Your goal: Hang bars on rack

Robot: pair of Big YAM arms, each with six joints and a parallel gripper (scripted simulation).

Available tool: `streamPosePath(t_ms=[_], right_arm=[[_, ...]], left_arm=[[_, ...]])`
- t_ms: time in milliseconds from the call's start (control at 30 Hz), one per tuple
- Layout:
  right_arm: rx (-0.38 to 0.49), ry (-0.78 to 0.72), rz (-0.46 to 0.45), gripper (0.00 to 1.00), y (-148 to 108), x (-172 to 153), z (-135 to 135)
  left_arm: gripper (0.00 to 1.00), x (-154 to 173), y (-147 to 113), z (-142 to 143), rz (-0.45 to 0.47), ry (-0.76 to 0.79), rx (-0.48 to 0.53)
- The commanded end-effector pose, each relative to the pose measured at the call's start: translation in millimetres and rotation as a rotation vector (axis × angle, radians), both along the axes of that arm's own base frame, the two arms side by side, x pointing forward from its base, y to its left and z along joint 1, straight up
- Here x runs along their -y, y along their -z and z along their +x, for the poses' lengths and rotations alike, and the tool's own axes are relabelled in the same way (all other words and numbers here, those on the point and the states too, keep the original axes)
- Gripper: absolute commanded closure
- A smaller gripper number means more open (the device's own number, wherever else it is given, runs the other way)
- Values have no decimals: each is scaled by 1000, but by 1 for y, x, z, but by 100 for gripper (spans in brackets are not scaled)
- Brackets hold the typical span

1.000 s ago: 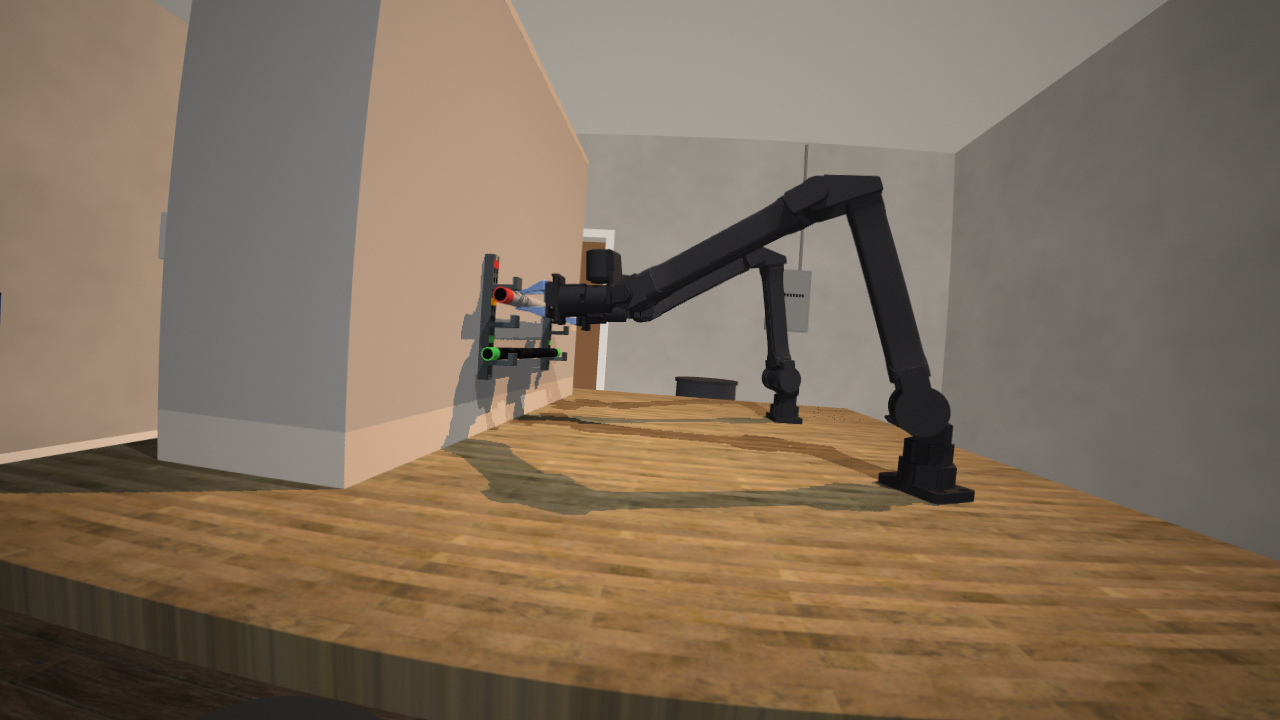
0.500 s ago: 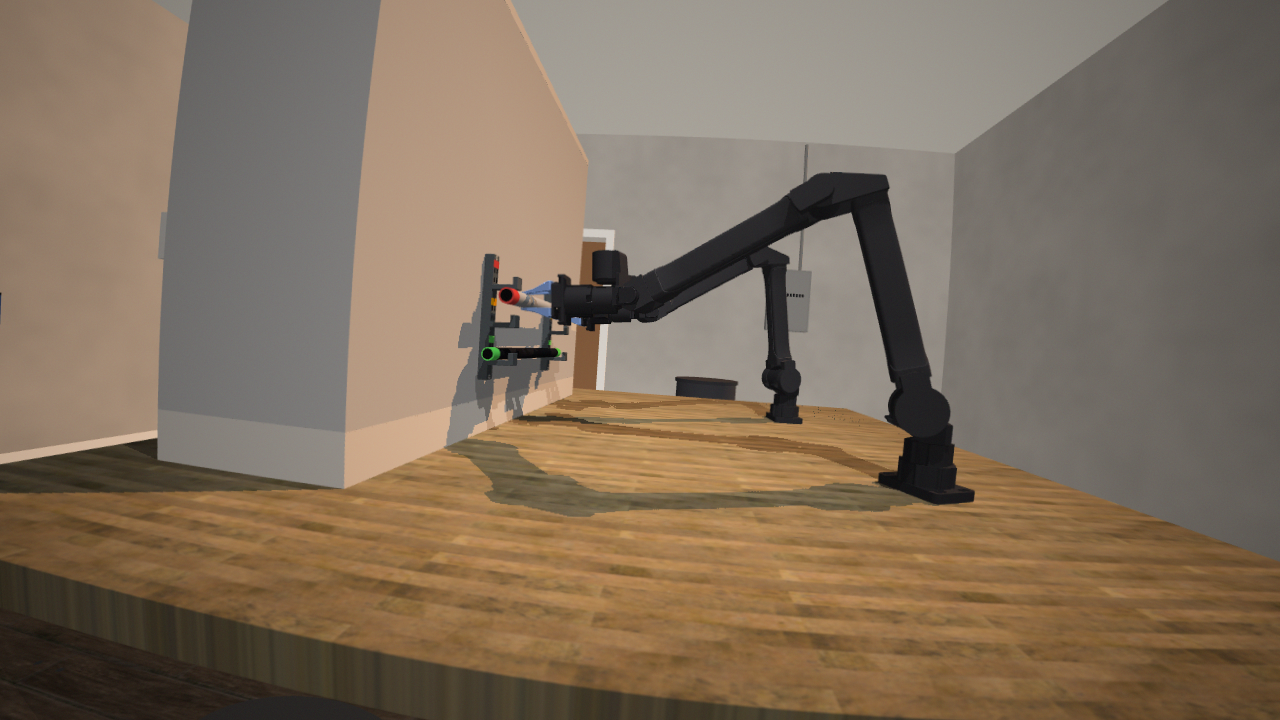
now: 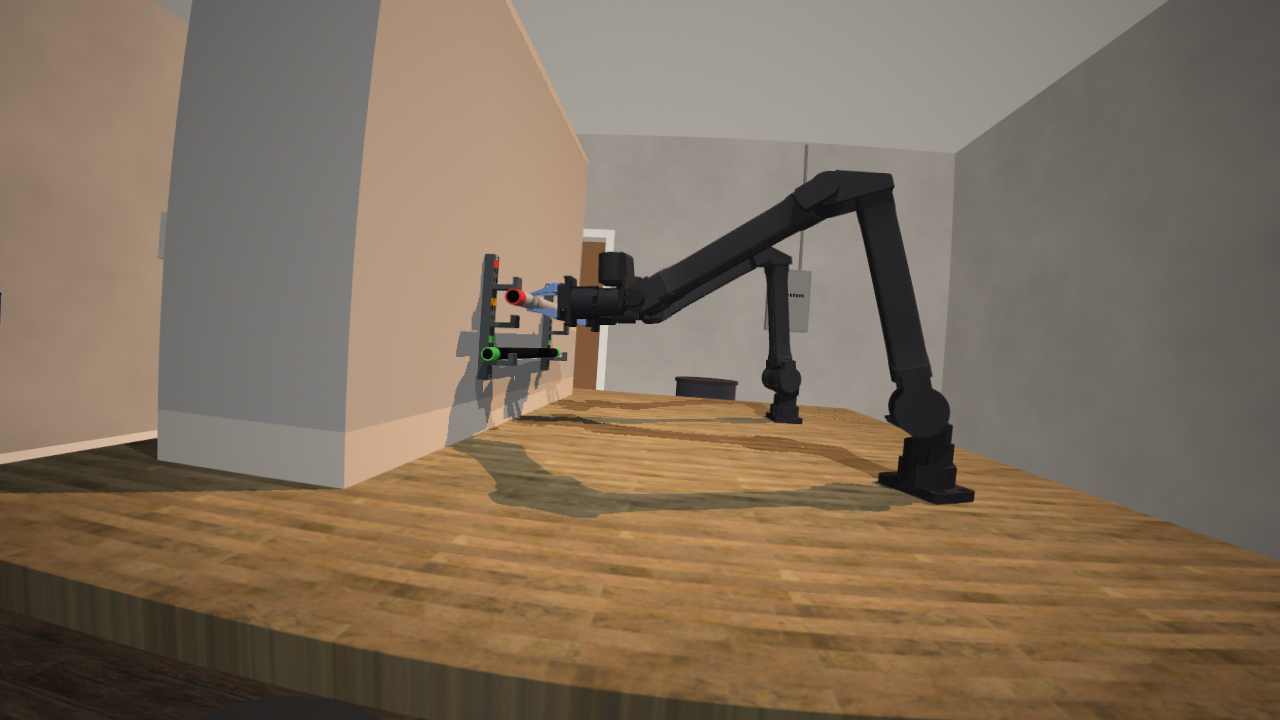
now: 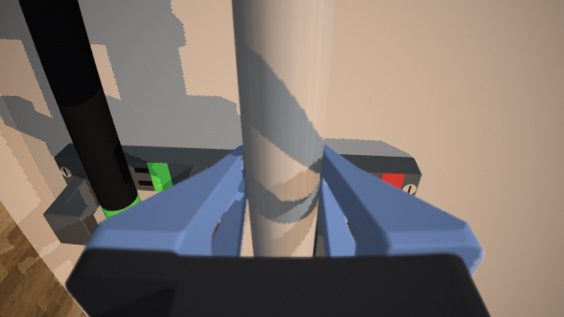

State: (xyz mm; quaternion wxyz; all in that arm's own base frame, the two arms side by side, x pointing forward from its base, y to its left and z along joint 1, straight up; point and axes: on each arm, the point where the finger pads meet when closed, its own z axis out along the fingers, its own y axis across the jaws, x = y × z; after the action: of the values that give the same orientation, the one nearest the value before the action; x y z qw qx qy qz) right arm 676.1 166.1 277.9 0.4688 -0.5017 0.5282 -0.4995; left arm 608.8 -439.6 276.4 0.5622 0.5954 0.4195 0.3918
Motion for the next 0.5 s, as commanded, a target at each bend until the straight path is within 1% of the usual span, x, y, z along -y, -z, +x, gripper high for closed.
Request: streamPosePath(t_ms=[0,467], right_arm=[[93,18,30,100,-46,8,-6],[93,18,30,100,-41,9,-9]], left_arm=[[100,-4,-52,-6,-61,-5,78],[100,-4,-48,-9,-61,-5,78]])
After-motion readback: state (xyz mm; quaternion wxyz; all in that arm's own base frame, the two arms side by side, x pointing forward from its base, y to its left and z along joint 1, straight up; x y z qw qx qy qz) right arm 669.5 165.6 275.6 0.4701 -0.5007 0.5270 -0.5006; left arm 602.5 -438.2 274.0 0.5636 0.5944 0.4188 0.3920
